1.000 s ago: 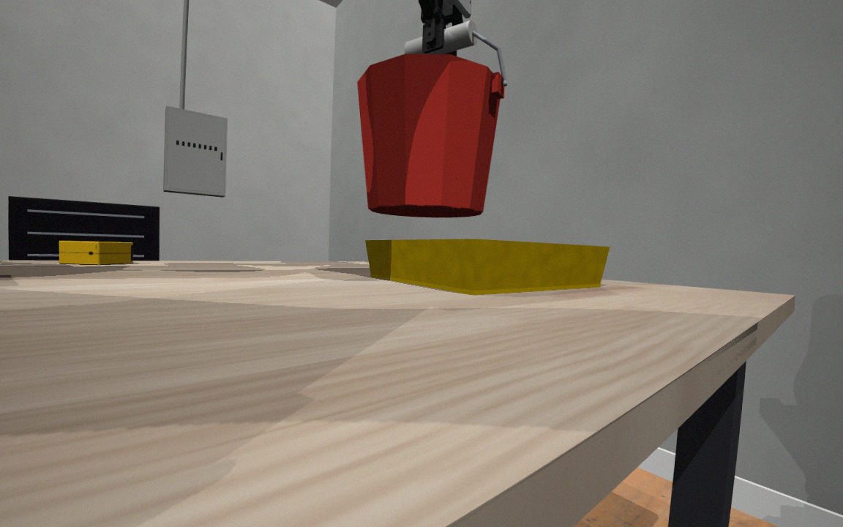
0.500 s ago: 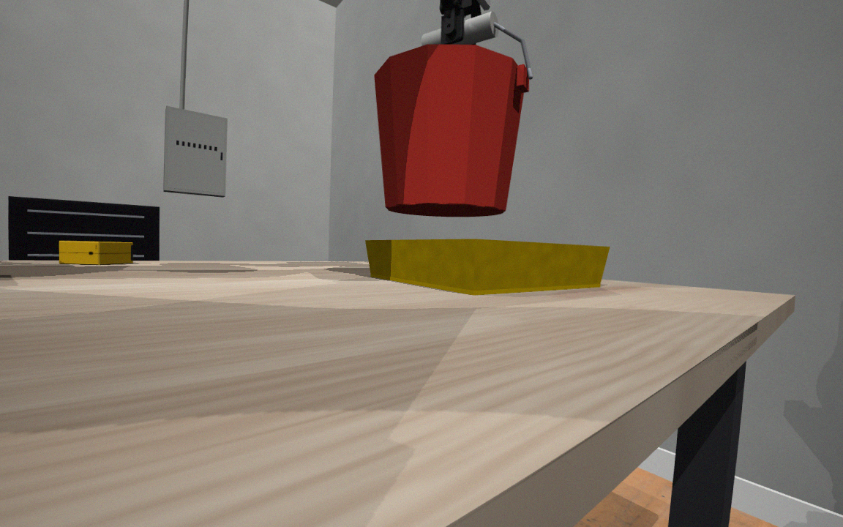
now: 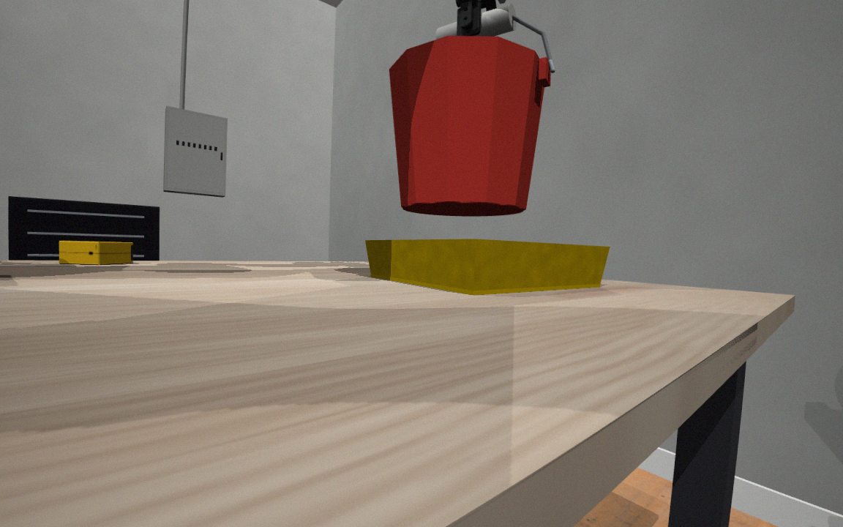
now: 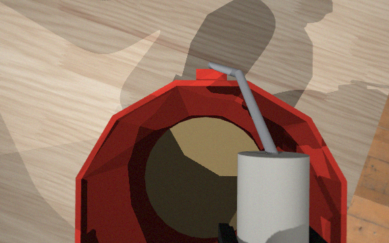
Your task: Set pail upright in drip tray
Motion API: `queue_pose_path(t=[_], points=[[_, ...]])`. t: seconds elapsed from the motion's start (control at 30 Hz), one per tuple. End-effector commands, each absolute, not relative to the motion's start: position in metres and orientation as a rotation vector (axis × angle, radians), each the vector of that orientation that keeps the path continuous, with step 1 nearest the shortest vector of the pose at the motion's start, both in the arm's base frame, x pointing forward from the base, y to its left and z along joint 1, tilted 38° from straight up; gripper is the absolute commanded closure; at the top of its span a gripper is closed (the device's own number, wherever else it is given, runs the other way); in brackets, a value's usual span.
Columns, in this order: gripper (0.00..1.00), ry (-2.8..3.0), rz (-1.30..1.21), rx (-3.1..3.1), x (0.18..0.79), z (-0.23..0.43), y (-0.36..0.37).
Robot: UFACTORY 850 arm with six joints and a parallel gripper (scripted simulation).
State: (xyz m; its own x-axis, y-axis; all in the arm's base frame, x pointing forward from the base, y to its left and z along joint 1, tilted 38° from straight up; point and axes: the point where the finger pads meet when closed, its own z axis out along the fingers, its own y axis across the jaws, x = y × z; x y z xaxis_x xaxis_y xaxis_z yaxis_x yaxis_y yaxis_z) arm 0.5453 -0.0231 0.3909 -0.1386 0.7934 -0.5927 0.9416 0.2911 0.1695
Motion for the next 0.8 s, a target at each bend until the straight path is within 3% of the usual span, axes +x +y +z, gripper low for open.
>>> queue_pose_path(t=[0.0,0.77], points=[[1.00,1.974,-0.323,1.544,0.546,0.395,-0.027],[1.00,1.974,-0.323,1.544,0.547,0.406,-0.044]])
